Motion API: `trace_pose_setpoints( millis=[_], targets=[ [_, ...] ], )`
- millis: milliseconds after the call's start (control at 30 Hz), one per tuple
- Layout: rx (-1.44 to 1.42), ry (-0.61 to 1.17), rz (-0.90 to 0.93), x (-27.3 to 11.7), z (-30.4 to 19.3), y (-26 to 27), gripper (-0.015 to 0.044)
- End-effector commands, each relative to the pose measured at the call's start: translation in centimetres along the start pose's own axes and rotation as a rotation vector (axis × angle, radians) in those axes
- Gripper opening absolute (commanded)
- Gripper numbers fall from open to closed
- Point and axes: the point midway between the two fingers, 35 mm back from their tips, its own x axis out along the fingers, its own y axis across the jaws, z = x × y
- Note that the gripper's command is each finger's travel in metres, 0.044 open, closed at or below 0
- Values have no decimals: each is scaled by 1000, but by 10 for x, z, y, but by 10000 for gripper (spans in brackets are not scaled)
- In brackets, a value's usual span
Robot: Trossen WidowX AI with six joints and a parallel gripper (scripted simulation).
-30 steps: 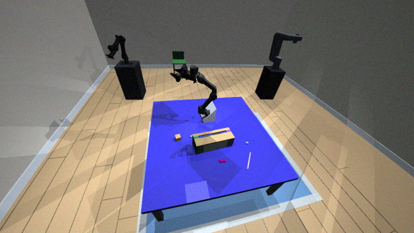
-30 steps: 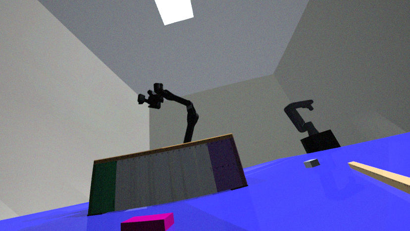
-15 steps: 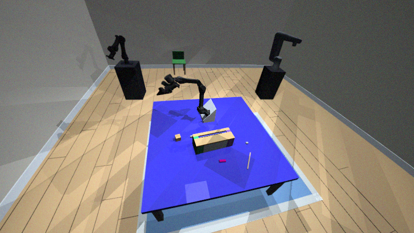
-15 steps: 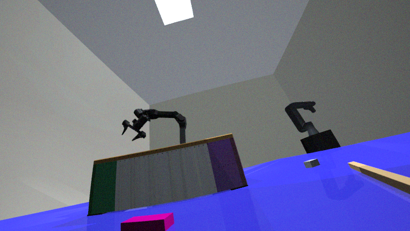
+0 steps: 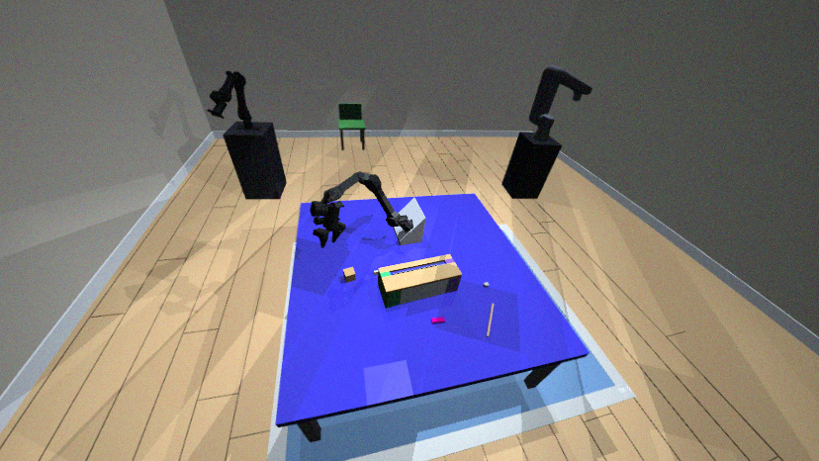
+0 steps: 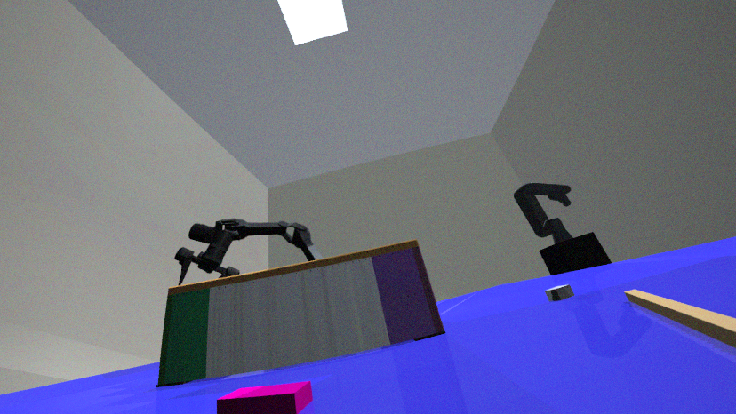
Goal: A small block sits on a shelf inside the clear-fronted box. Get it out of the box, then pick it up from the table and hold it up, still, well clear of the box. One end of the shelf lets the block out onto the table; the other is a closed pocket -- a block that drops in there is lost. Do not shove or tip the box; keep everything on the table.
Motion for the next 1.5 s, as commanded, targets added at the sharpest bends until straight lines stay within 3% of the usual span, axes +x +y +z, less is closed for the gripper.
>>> trace_pose_setpoints(
  millis=[0, 200, 467, 767, 1000, 1467],
  targets=[
    [-34, 134, -54, 24, -56, 5, 400],
    [-135, 336, -157, 39, -166, 5, 400],
    [-309, 475, -276, 18, -287, -24, 400],
    [-568, 255, -436, -20, -389, -108, 400],
    [-760, 0, -306, -57, -430, -169, 400],
    [-764, -4, -300, -46, -432, -173, 400]
  ],
)
